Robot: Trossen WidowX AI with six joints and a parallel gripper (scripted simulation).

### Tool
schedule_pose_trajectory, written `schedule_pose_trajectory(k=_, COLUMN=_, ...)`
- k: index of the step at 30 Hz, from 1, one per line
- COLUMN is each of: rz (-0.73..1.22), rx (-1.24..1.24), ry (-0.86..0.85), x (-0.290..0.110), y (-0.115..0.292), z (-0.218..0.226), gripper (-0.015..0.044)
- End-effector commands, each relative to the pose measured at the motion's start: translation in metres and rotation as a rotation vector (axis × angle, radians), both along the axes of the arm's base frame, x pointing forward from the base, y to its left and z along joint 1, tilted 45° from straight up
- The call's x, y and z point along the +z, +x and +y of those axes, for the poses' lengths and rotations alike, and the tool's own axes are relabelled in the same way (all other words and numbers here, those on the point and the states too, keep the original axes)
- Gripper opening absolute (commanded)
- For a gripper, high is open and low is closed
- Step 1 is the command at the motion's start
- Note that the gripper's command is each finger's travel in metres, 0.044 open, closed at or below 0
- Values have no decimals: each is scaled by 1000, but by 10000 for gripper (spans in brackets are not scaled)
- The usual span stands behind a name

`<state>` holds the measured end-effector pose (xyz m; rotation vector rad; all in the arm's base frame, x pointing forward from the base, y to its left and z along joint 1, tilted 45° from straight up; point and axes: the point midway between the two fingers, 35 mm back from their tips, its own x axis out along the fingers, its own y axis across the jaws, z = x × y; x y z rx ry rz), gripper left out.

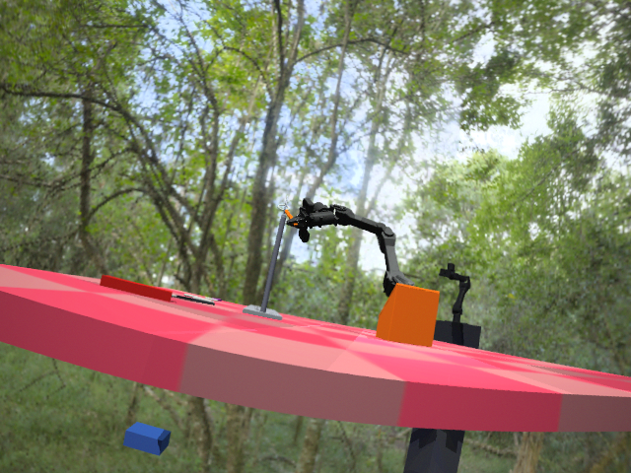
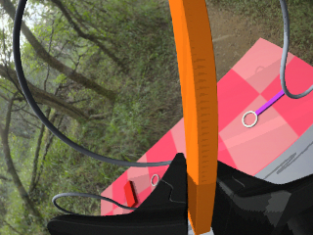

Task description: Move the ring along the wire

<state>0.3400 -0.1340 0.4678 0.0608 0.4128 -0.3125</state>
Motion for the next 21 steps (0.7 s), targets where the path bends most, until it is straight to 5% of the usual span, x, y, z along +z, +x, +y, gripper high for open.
schedule_pose_trajectory(k=1, rz=-4, rx=0, ry=-49, x=4, y=-3, z=1, gripper=-150)
schedule_pose_trajectory(k=21, rz=45, rx=-5, ry=-293, x=4, y=-5, z=-7, gripper=-150)
